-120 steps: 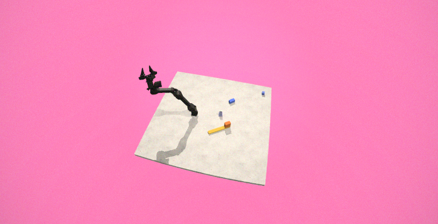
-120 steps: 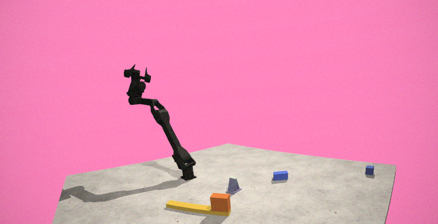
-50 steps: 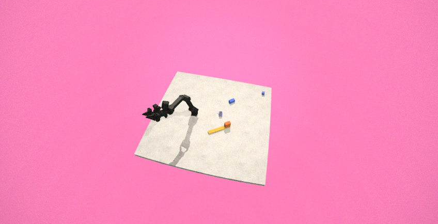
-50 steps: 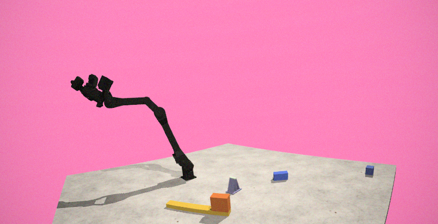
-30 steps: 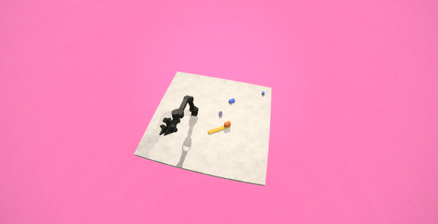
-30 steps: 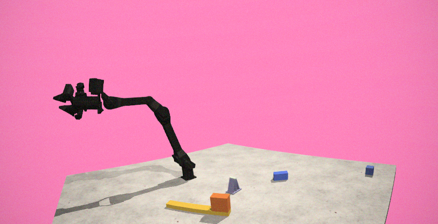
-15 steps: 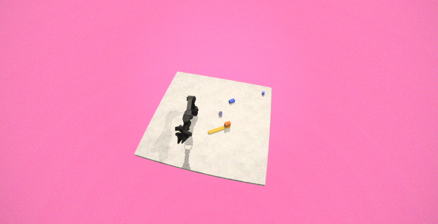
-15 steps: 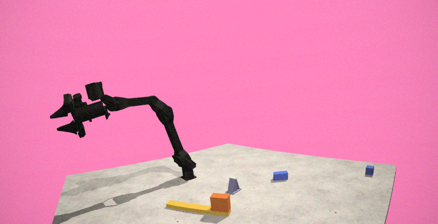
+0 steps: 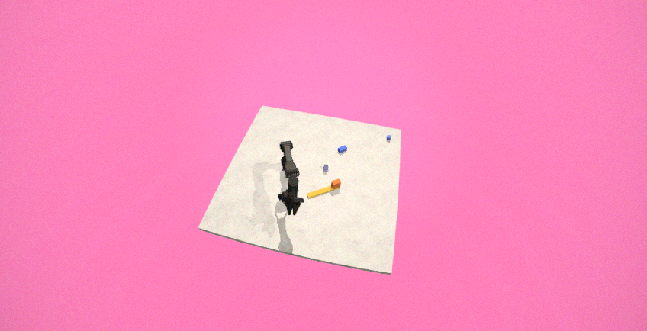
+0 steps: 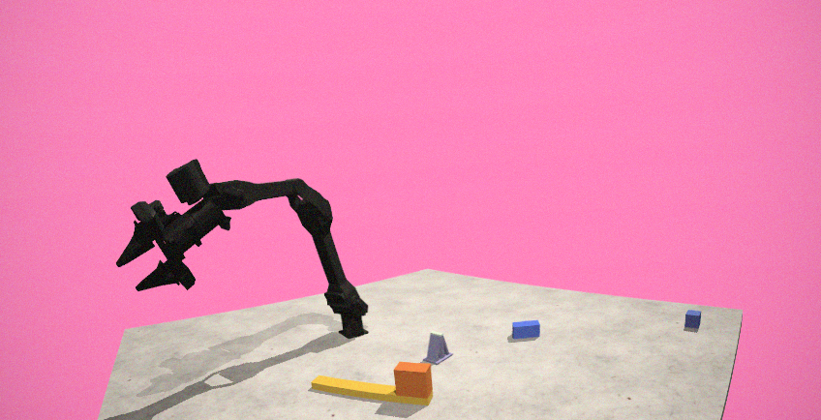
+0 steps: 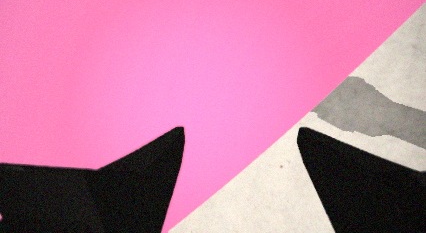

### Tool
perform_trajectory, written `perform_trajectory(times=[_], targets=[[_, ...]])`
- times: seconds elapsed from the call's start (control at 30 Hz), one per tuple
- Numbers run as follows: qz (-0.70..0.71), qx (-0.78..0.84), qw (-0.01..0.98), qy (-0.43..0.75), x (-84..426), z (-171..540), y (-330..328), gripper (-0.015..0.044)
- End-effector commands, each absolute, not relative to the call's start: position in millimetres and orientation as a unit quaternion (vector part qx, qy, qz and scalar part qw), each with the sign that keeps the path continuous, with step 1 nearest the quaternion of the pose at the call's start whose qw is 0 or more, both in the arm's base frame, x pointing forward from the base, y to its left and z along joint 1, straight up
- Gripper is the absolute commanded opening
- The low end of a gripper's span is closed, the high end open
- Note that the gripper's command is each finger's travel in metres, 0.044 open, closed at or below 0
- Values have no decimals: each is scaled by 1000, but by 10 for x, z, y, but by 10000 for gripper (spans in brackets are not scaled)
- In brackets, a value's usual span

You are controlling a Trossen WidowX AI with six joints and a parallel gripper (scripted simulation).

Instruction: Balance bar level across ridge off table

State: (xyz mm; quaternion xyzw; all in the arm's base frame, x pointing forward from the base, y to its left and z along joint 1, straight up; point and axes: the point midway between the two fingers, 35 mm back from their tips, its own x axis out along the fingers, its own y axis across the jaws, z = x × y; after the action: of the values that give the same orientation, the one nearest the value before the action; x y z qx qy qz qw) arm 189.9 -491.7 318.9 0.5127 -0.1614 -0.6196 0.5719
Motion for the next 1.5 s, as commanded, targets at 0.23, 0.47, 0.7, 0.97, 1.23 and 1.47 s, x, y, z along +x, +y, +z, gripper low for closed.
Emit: perform_trajectory(times=[0.23,0.47,0.7,0.97,1.23,1.47], targets=[[-590,613,519,-80,2596,2732,-4291,315],[-582,660,474,-24,2926,2479,-3812,315],[-584,693,423,33,3163,2256,-3289,315],[-596,712,359,95,3316,2049,-2665,315],[-621,711,294,150,3345,1898,-2041,315],[-652,694,239,191,3278,1816,-1516,315]])
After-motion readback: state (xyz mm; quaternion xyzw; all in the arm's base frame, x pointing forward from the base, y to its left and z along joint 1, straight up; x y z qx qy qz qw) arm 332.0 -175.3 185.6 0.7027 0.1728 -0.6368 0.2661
